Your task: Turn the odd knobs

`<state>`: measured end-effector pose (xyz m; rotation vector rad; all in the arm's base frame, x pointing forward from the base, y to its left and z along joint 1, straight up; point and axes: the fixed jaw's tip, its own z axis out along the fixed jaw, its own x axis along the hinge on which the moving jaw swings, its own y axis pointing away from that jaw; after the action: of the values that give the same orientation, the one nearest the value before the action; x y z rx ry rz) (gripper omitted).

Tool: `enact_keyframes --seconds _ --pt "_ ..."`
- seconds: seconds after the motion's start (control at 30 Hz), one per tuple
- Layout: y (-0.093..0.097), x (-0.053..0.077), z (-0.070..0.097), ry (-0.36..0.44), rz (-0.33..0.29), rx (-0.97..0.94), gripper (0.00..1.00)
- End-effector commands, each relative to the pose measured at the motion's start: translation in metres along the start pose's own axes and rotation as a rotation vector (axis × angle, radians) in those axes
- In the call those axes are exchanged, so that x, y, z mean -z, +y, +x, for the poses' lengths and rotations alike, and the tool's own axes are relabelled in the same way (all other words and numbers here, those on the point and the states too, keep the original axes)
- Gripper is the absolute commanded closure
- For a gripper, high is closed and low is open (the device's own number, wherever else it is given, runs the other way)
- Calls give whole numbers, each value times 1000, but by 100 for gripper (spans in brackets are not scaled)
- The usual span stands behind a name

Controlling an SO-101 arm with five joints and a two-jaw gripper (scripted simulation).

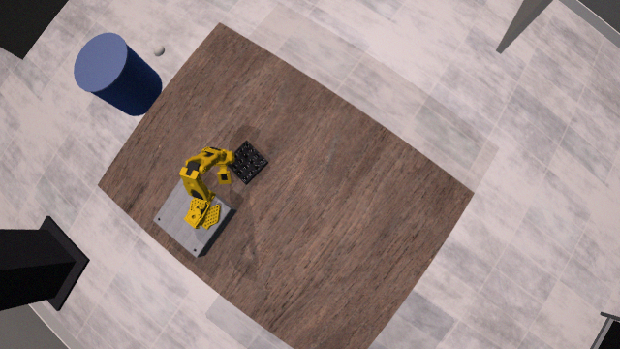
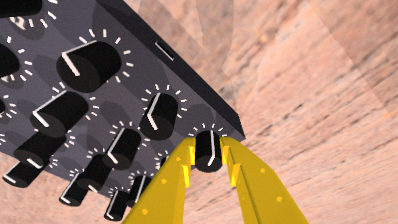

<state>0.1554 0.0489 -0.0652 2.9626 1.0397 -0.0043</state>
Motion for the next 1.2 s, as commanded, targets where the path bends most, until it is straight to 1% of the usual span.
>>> enact_keyframes --seconds 0.0,0.13,0.63,0.7,1.03,1.17 --pt "-3 0 -1 -3 3 80 99" --pt "-3 0 -1 -3 3 115 99" --pt "-3 0 1 -2 3 376 99" --pt "-3 0 1 -2 3 376 99" --pt "-3 0 2 -2 4 551 99" --pt "-3 0 2 -2 4 563 99"
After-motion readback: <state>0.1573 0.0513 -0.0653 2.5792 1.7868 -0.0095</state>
